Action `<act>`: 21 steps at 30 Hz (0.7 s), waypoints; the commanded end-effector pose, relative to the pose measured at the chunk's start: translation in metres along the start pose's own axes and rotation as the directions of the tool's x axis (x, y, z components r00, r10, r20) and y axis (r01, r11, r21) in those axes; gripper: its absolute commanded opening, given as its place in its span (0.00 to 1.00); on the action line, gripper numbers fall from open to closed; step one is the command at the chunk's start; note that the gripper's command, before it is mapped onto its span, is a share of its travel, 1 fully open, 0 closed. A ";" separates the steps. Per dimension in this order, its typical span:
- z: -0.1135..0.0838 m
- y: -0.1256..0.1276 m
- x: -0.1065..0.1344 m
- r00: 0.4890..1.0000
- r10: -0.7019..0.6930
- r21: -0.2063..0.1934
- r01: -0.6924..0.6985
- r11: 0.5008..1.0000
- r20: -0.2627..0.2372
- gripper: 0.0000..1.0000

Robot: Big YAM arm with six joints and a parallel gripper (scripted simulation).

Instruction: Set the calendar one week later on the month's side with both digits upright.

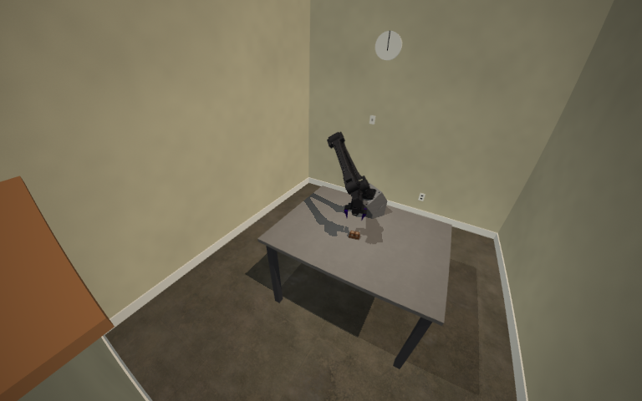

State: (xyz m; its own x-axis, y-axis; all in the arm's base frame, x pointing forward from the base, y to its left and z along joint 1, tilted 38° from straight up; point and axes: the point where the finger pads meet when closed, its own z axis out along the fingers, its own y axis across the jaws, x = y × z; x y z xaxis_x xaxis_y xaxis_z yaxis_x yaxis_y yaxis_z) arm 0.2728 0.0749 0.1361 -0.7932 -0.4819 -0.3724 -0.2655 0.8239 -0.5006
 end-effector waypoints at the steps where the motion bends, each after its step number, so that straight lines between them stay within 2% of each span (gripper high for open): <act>1: 0.009 0.001 0.001 0.984 -0.181 -0.004 0.181 0.984 -0.001 1.00; 9: 0.016 0.000 -0.001 0.905 -0.425 -0.001 0.425 0.905 0.008 1.00; 12: 0.017 0.000 -0.001 0.899 -0.438 -0.001 0.438 0.899 0.008 1.00; 13: 0.022 0.002 0.000 0.859 -0.512 -0.005 0.512 0.859 0.000 1.00; 18: 0.027 0.002 0.000 0.770 -0.638 -0.005 0.638 0.770 0.000 1.00; 19: 0.028 0.002 0.000 0.765 -0.644 -0.005 0.644 0.765 0.000 1.00; 20: 0.027 0.000 -0.001 0.729 -0.684 0.003 0.684 0.729 0.009 1.00; 21: 0.027 0.000 -0.002 0.717 -0.697 0.006 0.697 0.717 0.012 1.00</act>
State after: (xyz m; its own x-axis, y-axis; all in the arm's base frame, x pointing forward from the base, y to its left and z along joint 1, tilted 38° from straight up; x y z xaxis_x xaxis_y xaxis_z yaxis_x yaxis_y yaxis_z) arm 0.2861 0.0686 0.1157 -0.4926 -0.8703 0.0012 -0.6807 0.3845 -0.6235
